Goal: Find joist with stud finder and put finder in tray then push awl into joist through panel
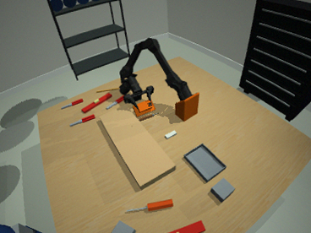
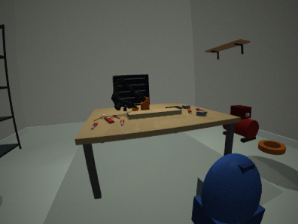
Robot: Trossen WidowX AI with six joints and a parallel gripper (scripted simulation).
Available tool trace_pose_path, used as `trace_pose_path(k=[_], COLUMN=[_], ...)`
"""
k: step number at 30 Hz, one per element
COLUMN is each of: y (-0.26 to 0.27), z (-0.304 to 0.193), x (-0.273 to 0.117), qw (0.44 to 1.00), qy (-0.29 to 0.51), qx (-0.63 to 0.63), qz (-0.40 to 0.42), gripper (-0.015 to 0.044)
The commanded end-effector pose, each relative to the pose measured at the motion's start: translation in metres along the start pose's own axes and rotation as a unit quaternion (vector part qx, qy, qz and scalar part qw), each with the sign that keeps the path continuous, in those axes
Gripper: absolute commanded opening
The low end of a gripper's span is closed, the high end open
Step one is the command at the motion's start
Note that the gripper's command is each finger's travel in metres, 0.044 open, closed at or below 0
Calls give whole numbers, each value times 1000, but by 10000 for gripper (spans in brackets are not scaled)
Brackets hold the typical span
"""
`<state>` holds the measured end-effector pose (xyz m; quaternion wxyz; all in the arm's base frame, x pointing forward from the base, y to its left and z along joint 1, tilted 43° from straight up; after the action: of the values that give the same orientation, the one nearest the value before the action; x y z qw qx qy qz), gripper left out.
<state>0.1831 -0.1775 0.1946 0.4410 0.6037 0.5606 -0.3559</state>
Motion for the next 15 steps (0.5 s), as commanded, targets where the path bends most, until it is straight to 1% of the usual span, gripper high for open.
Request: trace_pose_path(k=[1,3,15], y=[-3,-6,-2], z=[1,1,6], x=[1,1,2], qw=[1000,1000,1000], qy=[1,1,0], qx=[-3,-3,0], qz=[-1,-1,0], gripper=[0,0,315])
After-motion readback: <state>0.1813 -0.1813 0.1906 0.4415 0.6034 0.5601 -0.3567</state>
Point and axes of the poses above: the point midway between the two fingers, 35 mm back from their tips, its own x axis out along the fingers, its own y axis across the jaws, z = x × y, the point moved 10 cm from there along -x, back along the fingers, and after that the axes turned 4 degrees about -x, right-handed, at the moved point
